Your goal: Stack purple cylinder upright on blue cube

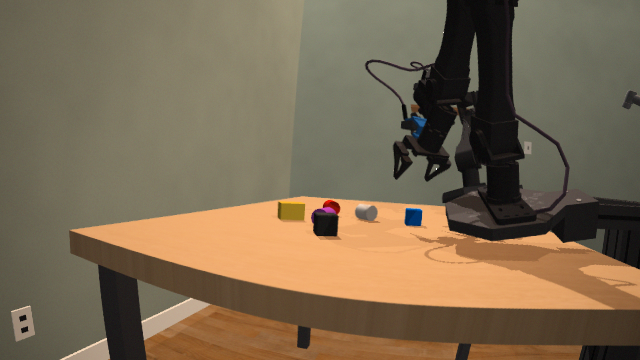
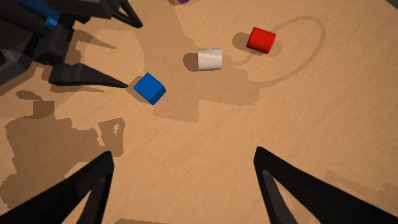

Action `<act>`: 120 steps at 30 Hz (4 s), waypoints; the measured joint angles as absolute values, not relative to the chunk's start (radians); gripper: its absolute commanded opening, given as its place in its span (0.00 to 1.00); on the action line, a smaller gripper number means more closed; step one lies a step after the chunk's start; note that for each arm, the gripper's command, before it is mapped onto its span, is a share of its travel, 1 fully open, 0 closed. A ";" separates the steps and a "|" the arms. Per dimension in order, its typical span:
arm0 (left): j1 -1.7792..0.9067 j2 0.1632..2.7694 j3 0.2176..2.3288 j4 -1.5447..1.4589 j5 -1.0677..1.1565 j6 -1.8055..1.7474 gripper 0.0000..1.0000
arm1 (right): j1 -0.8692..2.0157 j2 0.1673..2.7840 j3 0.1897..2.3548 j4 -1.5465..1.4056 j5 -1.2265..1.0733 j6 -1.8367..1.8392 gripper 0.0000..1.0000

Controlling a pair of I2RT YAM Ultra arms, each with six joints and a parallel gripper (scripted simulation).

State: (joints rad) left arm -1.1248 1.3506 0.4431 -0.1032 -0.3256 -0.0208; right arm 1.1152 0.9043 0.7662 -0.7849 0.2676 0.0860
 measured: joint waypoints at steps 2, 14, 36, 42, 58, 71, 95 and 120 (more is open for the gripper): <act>-1.143 1.351 0.443 -0.104 -0.326 -0.024 1.00 | 1.165 0.831 0.782 -0.847 0.303 0.128 1.00; -1.166 1.364 0.443 -0.107 -0.326 -0.034 1.00 | 1.468 0.746 0.913 -1.111 0.513 0.386 1.00; -1.170 1.364 0.443 -0.107 -0.326 -0.035 0.89 | 2.133 0.816 1.061 -1.369 0.716 0.751 1.00; -1.164 1.367 0.443 -0.123 -0.296 0.019 0.64 | 2.137 0.823 1.061 -1.363 0.722 0.768 1.00; -0.730 1.585 0.729 -0.326 -0.011 0.633 0.64 | 1.813 1.033 0.838 -0.746 0.598 0.515 1.00; -0.390 1.780 0.998 -0.541 0.268 1.184 0.64 | 1.442 1.201 0.645 -0.138 0.420 0.200 1.00; 0.033 2.054 1.334 -0.836 0.535 1.785 0.64 | 1.065 1.432 0.352 0.579 0.181 -0.112 1.00; -0.015 2.074 1.336 -0.783 0.541 1.757 0.64 | 1.065 1.432 0.352 0.620 0.170 -0.115 1.00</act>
